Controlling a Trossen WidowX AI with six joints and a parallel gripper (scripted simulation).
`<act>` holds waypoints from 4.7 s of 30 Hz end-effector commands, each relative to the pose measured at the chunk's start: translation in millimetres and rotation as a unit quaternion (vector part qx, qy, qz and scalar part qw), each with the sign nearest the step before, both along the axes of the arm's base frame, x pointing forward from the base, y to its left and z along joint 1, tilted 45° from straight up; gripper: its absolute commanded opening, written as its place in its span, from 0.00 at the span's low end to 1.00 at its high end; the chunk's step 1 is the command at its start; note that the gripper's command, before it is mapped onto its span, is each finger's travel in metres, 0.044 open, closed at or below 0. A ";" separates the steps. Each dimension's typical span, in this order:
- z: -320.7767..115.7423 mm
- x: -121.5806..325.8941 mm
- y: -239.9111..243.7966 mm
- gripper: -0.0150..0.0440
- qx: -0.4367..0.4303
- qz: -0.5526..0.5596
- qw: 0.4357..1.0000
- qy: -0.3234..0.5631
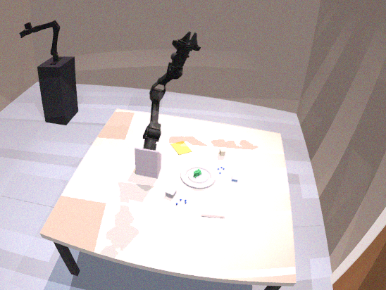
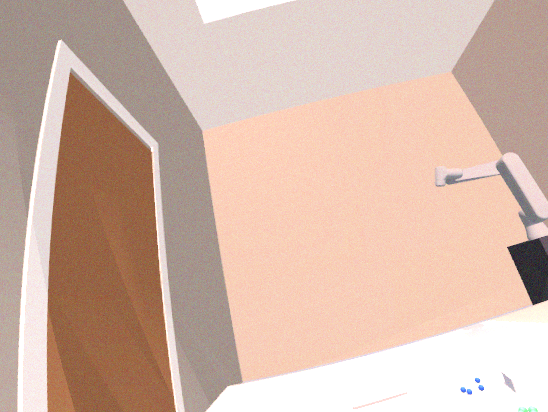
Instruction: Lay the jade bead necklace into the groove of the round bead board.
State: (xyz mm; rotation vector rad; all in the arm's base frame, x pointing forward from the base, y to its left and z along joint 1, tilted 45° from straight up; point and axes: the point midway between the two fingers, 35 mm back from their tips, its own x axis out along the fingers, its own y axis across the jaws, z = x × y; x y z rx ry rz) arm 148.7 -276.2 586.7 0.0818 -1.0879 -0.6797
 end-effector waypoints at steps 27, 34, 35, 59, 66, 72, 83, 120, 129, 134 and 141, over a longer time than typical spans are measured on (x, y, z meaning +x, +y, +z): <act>-92.7 109.9 -26.9 0.68 0.086 0.049 0.979 0.180; -130.0 143.1 -28.4 0.68 0.101 0.062 0.958 0.260; -135.3 147.5 -28.1 0.68 0.103 0.064 0.955 0.271; -278.2 233.6 7.5 0.68 0.098 0.145 0.830 0.530; -322.1 249.1 28.4 0.68 0.082 0.179 0.778 0.596; -358.9 258.0 49.6 0.68 0.063 0.212 0.730 0.646; -423.8 263.4 96.1 0.68 0.018 0.281 0.632 0.722; -577.5 169.9 280.3 0.68 -0.160 0.570 0.246 0.767; -589.2 132.0 316.6 0.68 -0.187 0.636 0.165 0.730; -590.1 131.3 318.0 0.68 -0.187 0.637 0.164 0.729; -594.3 136.0 322.7 0.68 -0.194 0.633 0.169 0.730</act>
